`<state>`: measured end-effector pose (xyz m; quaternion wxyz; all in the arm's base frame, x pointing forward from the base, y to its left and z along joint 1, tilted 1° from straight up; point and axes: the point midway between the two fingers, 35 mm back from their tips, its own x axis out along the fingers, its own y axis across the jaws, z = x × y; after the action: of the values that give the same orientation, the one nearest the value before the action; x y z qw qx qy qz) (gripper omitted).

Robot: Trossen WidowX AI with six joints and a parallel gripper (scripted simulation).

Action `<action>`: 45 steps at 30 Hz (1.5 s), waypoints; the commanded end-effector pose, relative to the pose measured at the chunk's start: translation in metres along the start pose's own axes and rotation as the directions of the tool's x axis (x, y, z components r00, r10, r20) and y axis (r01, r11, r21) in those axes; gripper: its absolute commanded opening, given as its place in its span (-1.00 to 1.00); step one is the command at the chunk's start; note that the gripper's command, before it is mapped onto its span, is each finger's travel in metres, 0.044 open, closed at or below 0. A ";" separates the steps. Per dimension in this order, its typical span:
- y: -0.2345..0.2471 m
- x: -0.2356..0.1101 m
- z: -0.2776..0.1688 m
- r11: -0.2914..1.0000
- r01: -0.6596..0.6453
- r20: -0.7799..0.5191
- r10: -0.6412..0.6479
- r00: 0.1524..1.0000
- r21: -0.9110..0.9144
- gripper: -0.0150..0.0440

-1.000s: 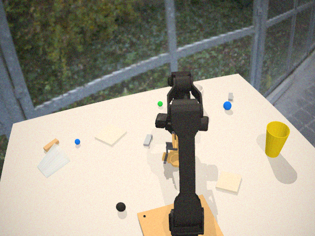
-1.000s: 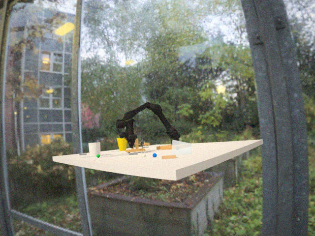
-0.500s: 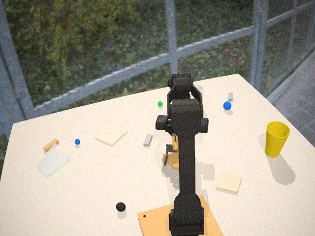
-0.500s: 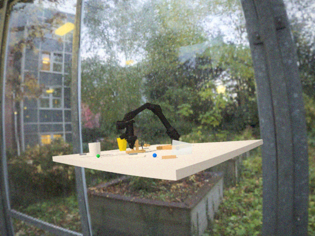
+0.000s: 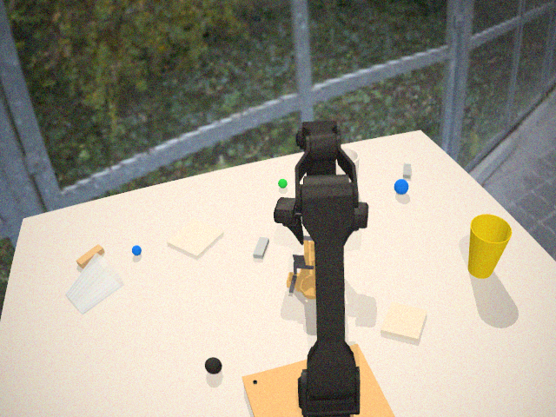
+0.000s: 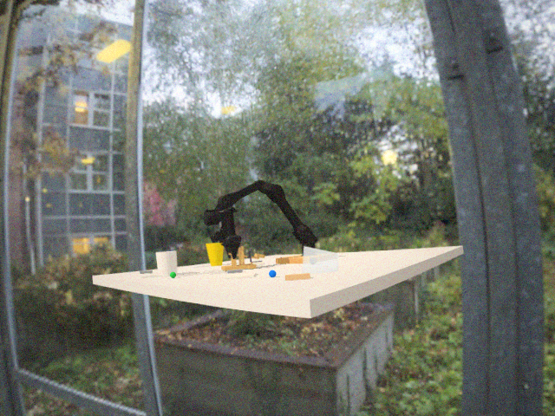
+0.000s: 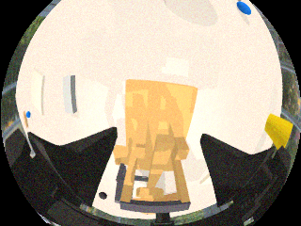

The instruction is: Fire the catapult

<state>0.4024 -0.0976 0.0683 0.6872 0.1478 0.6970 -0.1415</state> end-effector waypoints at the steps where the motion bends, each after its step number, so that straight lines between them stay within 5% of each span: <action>1: 0.001 -0.053 0.003 1.000 -0.005 0.031 0.005 1.000 0.000 1.00; 5: 0.000 -0.083 -0.002 1.000 -0.005 0.030 0.005 1.000 -0.001 1.00; 20: 0.001 -0.079 -0.004 1.000 -0.004 0.039 0.004 0.999 0.003 1.00; 26: 0.001 -0.034 -0.002 1.000 -0.004 0.039 0.004 0.999 0.003 1.00; 45: 0.001 -0.011 0.000 1.000 -0.004 0.039 0.004 0.999 0.003 1.00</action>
<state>0.4039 -0.0966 0.0858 0.7024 0.1473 0.6818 -0.1420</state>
